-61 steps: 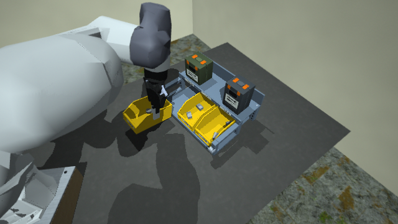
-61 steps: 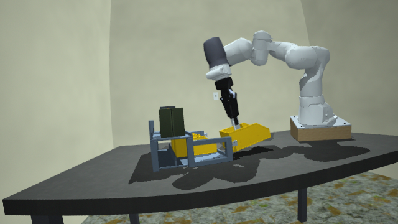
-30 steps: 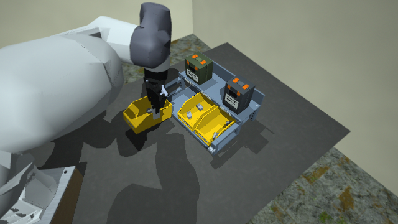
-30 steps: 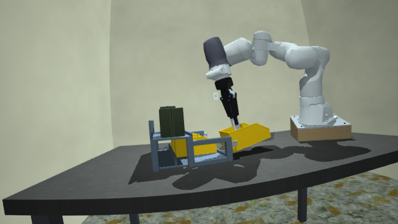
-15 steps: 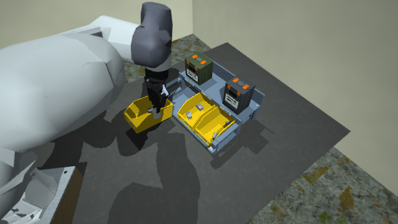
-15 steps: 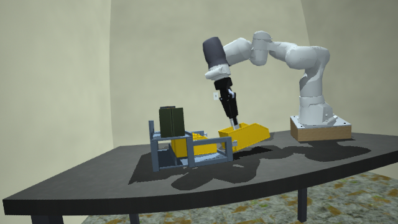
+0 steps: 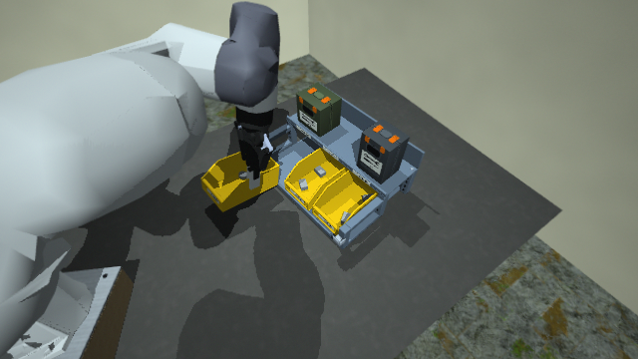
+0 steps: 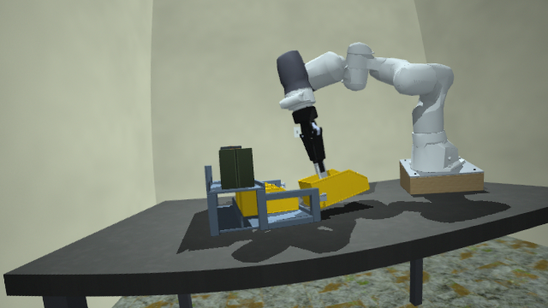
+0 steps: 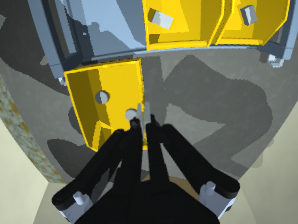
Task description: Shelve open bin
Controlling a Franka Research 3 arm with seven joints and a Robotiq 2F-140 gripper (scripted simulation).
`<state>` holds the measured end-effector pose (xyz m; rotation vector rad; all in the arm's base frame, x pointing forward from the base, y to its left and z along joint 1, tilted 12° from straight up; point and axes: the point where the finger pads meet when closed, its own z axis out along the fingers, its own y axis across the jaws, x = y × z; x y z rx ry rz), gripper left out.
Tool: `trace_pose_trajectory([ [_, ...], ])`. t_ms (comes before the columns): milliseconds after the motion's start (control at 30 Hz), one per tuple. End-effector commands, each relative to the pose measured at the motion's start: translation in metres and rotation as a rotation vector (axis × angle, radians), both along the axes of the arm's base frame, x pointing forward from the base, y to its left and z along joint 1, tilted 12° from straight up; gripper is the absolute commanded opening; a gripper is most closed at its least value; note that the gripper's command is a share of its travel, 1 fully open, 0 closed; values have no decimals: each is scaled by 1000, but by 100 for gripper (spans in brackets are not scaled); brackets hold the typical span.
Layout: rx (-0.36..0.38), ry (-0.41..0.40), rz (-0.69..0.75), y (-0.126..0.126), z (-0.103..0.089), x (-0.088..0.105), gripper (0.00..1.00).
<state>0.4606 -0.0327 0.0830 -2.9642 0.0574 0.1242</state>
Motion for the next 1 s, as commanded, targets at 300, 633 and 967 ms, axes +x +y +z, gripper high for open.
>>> trace_pose_trajectory([
  [300, 4, 4, 6, 0, 1, 8, 0],
  [633, 4, 4, 6, 0, 2, 19, 0],
  [967, 4, 4, 6, -1, 3, 29, 0],
])
